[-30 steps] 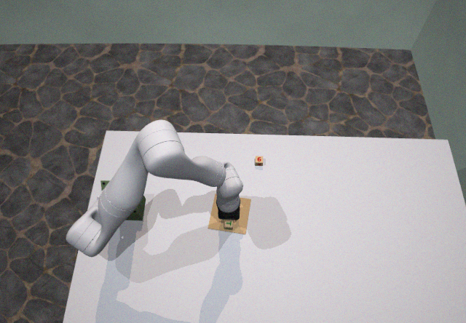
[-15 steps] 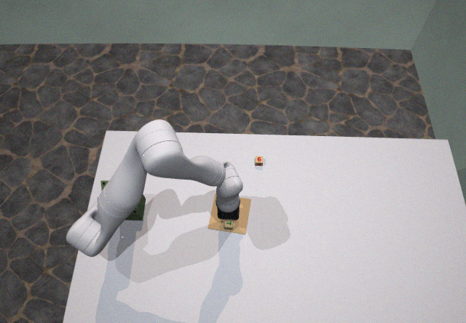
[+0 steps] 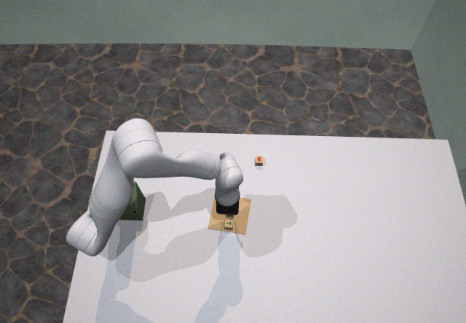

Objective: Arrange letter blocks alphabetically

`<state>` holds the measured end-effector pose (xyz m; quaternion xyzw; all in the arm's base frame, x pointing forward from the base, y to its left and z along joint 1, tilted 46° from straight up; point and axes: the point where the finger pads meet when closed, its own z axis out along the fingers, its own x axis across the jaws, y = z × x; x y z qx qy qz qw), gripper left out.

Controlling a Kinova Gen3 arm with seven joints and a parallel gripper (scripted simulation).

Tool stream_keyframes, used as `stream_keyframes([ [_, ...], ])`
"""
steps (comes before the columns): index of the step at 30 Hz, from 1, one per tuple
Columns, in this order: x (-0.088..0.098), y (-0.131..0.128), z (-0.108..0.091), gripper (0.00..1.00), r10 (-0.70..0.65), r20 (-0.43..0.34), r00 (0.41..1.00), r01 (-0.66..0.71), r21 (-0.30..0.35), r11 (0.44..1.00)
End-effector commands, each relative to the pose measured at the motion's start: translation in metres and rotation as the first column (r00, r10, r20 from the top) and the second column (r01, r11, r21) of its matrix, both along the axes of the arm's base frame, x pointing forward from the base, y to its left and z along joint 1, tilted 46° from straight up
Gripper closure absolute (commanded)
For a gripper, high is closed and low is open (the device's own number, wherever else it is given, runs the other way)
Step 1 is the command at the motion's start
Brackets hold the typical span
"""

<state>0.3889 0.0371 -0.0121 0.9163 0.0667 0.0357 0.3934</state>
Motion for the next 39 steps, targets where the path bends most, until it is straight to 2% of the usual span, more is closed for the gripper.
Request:
stream_keyframes([
  [1,0.002,0.016,0.009,0.13,0.015,0.008,1.000,-0.015,0.014,1.000],
  [9,0.000,0.023,0.016,0.13,0.015,0.008,1.000,-0.015,0.014,1.000],
  [10,0.000,0.023,0.016,0.00,0.015,0.008,1.000,-0.015,0.014,1.000],
  [33,0.000,0.024,0.016,0.00,0.015,0.008,1.000,-0.015,0.014,1.000],
  [39,-0.001,0.031,0.023,0.00,0.015,0.008,1.000,-0.015,0.014,1.000],
])
